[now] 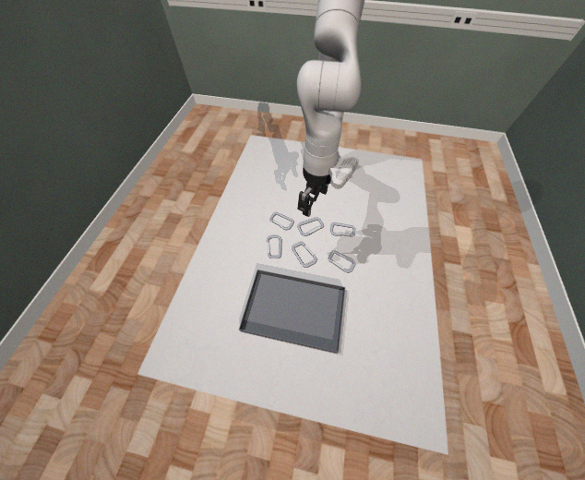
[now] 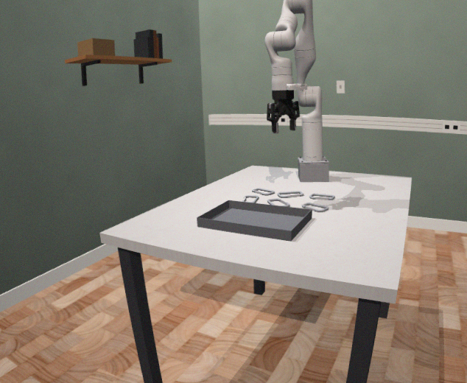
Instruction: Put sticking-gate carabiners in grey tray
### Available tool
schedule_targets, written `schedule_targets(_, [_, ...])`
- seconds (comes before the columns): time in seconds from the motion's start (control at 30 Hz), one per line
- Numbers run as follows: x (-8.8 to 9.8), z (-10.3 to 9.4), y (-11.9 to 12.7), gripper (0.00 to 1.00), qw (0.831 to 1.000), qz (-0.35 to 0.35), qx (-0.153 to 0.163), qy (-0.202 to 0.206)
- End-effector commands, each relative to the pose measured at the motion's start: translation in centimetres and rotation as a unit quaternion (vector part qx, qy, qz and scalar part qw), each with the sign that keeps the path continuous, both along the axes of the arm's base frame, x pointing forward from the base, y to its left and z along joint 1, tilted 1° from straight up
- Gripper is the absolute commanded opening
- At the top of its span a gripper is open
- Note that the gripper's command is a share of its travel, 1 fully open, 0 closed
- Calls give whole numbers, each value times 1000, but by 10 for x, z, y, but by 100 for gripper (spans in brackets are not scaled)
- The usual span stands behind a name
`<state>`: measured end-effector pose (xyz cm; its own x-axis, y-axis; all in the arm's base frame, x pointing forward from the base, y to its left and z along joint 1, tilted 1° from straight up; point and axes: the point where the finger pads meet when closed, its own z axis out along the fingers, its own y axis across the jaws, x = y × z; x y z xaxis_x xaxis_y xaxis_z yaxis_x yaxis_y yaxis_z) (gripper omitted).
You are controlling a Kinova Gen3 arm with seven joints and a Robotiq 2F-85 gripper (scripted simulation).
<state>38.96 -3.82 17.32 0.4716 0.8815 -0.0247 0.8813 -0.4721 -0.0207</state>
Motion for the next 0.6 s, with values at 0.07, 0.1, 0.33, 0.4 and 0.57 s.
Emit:
schedule_targets(0.07, [1, 3, -3, 100, 1000, 3, -2, -2])
schedule_targets(0.1, [21, 46, -8, 100, 1000, 0, 0, -1])
schedule_targets(0.33, [21, 46, -8, 100, 1000, 0, 0, -1])
schedule_targets(0.4, [21, 46, -8, 100, 1000, 0, 0, -1])
schedule_targets(0.57, [21, 46, -8, 100, 1000, 0, 0, -1])
